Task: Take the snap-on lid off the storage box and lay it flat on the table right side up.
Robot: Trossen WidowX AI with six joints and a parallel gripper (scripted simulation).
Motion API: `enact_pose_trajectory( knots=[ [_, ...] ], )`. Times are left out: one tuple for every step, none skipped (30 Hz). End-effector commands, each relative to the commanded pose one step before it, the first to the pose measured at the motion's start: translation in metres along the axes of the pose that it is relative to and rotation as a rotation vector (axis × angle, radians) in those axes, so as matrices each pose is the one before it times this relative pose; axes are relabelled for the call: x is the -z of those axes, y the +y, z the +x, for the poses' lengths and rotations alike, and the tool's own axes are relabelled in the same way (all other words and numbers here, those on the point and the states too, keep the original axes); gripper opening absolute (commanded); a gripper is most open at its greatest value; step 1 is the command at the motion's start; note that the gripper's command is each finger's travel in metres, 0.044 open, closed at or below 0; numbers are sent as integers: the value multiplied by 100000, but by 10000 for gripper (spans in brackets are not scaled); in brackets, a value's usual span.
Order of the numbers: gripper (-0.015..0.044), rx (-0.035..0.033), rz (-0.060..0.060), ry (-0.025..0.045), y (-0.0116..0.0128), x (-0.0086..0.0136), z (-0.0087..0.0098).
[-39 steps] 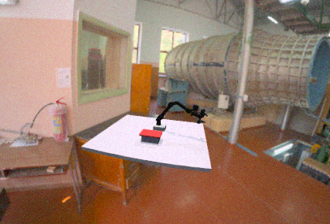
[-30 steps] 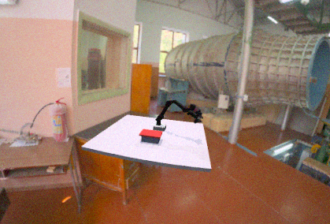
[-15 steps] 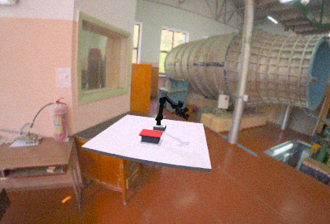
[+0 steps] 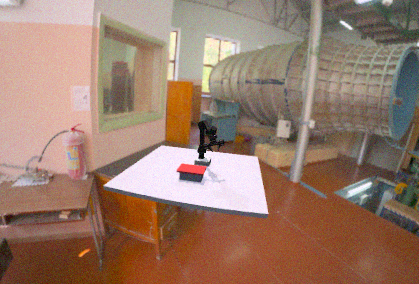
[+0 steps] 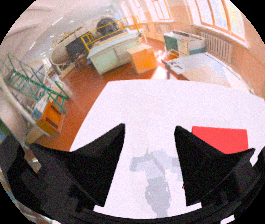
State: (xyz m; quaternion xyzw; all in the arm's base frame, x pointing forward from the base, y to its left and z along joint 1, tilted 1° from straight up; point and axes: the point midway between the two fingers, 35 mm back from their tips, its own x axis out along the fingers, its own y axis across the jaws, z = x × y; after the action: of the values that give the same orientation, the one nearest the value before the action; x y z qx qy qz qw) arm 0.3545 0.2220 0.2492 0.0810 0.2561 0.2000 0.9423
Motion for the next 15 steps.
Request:
enact_pose_trajectory(
  knots=[
    [235, 11902, 42896, 1511, -6346, 2051, -3168],
    [235, 494, 1837, -70, -281, -15, -109],
    [235, 1471, 5520, -255, -837, -46, -327],
    [235, 2405, 9234, -566, -1380, -103, -535],
    [235, 2578, 10265, -826, -1505, -183, -566],
    [235, 1634, 6759, -651, -972, -180, -351],
    [235, 1590, 6804, -736, -962, -215, -338],
    [235, 1544, 6860, -820, -952, -249, -326],
    [235, 1485, 6882, -897, -937, -283, -311],
    [235, 1418, 6881, -966, -917, -315, -295],
    [235, 1348, 6880, -1030, -896, -346, -279],
    [235, 371, 1962, -305, -249, -111, -75],
    [235, 1079, 5896, -945, -744, -332, -221],
    [235, 1681, 9861, -1668, -1217, -579, -348],
    [235, 1527, 9903, -1772, -1173, -640, -315]
  ],
)
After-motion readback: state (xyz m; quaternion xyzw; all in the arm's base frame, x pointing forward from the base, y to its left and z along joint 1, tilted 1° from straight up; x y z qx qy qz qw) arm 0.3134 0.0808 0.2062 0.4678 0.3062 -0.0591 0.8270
